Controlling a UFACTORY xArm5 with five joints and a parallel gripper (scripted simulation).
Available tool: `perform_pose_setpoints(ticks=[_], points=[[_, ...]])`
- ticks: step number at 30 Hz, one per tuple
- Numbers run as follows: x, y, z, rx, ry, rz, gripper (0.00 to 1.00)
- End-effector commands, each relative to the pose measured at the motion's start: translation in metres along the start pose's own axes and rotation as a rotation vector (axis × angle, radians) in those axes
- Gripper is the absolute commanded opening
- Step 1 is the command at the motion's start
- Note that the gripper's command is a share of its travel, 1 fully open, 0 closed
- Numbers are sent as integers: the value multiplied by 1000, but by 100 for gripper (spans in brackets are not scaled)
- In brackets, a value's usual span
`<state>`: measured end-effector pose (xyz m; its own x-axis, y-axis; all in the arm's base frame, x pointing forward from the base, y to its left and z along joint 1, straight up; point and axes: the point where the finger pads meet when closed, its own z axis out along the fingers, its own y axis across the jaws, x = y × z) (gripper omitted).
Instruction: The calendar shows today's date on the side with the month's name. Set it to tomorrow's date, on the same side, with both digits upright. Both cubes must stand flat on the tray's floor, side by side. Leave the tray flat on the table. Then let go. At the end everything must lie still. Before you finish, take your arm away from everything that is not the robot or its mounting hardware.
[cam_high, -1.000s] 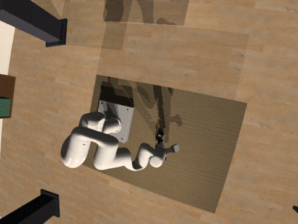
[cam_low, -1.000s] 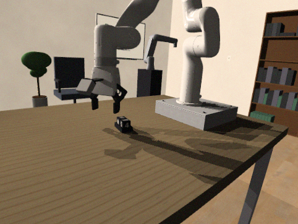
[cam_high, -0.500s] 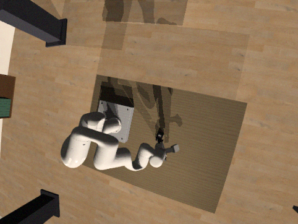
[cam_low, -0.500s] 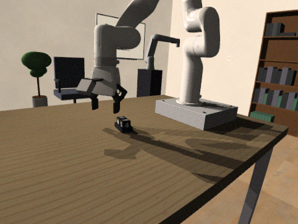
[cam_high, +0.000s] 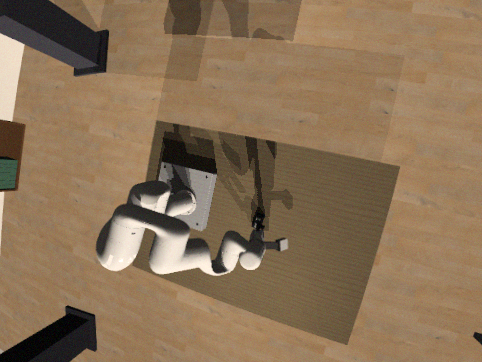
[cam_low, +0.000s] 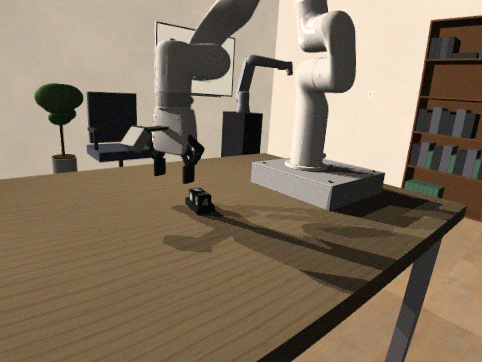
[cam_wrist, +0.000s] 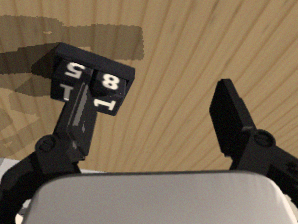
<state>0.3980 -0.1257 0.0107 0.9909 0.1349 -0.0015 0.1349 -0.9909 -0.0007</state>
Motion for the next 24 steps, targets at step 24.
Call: perform_pose_setpoints(ticks=[24], points=[[-30,-5,-1,-1,5,383,100]])
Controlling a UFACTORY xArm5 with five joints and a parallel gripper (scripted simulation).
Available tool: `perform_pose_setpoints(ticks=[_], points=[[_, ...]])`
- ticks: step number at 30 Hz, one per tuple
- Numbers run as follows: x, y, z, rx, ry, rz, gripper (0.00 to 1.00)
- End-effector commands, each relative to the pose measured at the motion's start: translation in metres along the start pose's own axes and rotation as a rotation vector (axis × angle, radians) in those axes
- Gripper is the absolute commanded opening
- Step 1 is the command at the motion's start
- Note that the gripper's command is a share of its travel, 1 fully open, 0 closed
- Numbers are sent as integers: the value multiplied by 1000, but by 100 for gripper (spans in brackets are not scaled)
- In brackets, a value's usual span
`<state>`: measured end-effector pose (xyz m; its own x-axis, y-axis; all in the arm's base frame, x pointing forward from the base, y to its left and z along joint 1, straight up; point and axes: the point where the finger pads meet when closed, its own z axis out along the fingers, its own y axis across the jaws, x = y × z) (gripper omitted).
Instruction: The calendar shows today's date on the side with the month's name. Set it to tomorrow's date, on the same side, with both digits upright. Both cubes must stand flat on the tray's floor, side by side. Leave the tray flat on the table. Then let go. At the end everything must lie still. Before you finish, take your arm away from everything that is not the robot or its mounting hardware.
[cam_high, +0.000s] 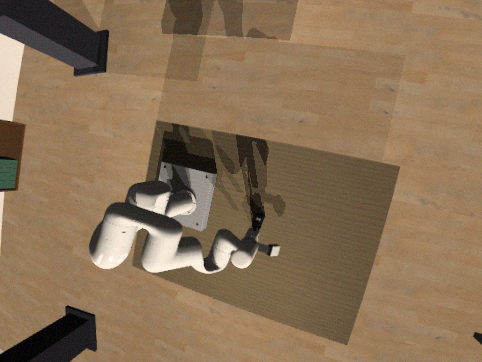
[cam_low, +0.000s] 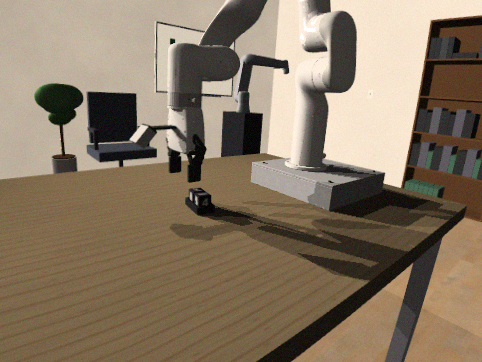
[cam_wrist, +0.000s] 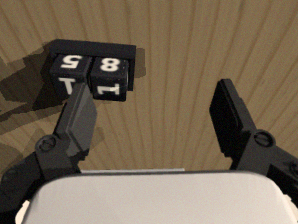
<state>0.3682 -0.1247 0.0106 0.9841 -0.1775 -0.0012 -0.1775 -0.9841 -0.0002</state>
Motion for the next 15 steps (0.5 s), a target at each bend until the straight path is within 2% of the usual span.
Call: perform_pose_setpoints(ticks=[1,6,9,15], points=[[-2,1,-1,0,4,108,100],[-6,1,-1,0,5,254,100],[-19,3,-1,0,5,254,100],[-19,3,-1,0,5,276,100]])
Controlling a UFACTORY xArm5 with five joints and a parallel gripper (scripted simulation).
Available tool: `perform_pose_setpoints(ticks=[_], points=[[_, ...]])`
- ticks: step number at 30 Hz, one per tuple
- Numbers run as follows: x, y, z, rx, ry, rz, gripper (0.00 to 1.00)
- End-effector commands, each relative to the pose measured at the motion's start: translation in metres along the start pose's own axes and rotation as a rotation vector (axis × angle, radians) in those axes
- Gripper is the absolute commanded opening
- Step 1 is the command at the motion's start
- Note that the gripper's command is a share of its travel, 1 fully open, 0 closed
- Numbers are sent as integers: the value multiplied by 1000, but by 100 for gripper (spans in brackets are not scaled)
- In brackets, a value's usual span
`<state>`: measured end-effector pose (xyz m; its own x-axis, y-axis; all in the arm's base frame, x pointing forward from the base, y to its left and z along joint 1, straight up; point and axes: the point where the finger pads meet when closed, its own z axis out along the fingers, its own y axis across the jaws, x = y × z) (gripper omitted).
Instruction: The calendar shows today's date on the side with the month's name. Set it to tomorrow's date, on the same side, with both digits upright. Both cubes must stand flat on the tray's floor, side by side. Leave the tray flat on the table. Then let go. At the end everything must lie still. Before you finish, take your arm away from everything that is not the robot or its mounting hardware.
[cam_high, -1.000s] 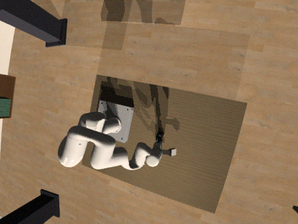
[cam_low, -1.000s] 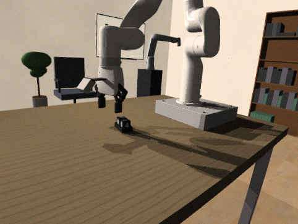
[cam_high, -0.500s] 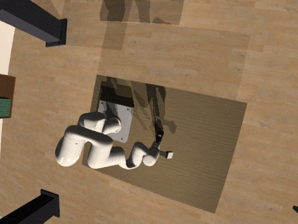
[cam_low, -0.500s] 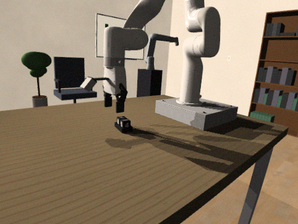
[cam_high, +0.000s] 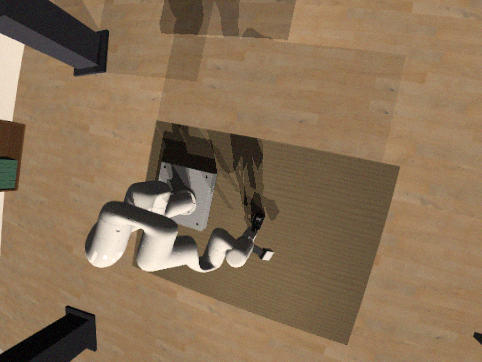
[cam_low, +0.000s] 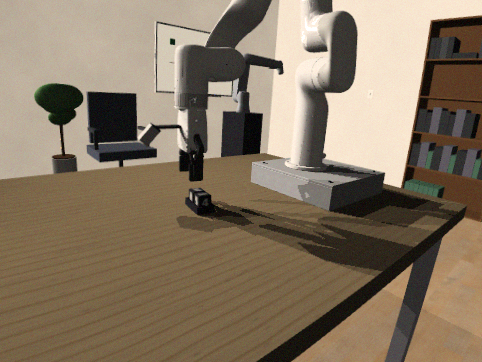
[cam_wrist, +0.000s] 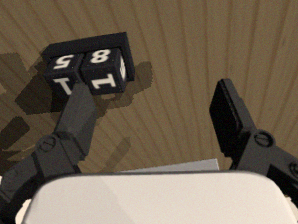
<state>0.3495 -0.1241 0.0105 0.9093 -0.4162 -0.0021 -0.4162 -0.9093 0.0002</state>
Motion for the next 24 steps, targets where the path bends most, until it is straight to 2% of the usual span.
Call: perform_pose_setpoints(ticks=[1,6,11,17,24], points=[[-1,1,-1,1,5,49,100],[-4,2,-1,1,5,226,100],[-18,8,-1,1,5,265,100],[-19,8,-1,1,5,287,100],[-22,10,-1,2,5,500,100]])
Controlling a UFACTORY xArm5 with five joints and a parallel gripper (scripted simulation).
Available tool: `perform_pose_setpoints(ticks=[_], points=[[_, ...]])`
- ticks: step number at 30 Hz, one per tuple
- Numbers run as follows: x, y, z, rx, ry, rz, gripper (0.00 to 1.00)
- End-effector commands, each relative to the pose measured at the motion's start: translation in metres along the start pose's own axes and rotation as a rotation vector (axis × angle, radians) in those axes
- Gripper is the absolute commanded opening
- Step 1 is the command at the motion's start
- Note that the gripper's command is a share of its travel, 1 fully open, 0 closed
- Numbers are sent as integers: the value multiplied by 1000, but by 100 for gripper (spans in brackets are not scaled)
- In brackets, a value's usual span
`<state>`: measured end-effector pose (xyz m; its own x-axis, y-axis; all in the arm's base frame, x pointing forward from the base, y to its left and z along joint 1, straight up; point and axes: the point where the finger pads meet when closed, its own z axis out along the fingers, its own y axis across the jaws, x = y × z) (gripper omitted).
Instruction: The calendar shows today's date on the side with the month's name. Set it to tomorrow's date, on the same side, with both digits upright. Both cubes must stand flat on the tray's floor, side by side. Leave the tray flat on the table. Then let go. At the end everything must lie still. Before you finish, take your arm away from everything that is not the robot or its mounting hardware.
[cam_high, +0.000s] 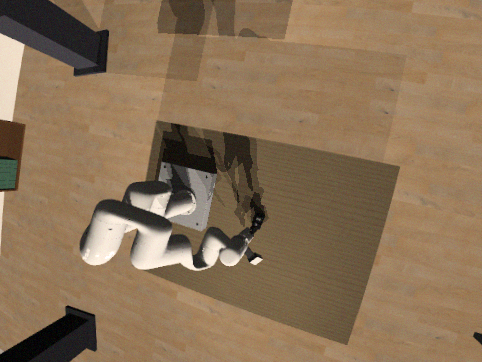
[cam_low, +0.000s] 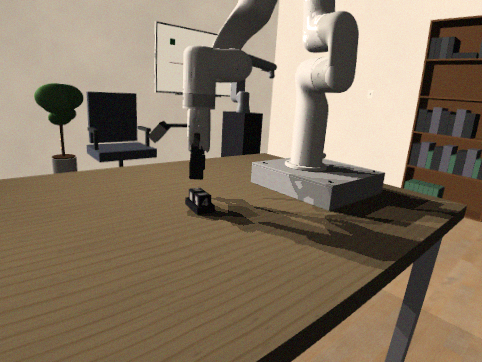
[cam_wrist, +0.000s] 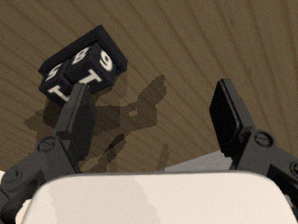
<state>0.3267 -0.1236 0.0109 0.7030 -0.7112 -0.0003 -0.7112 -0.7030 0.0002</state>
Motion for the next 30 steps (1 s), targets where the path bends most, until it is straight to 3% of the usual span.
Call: perform_pose_setpoints(ticks=[1,9,18,30], points=[[-2,3,-1,2,3,165,100],[-12,12,-1,2,3,174,100],[-20,20,-1,2,3,427,100],[-26,25,-1,2,3,427,100]])
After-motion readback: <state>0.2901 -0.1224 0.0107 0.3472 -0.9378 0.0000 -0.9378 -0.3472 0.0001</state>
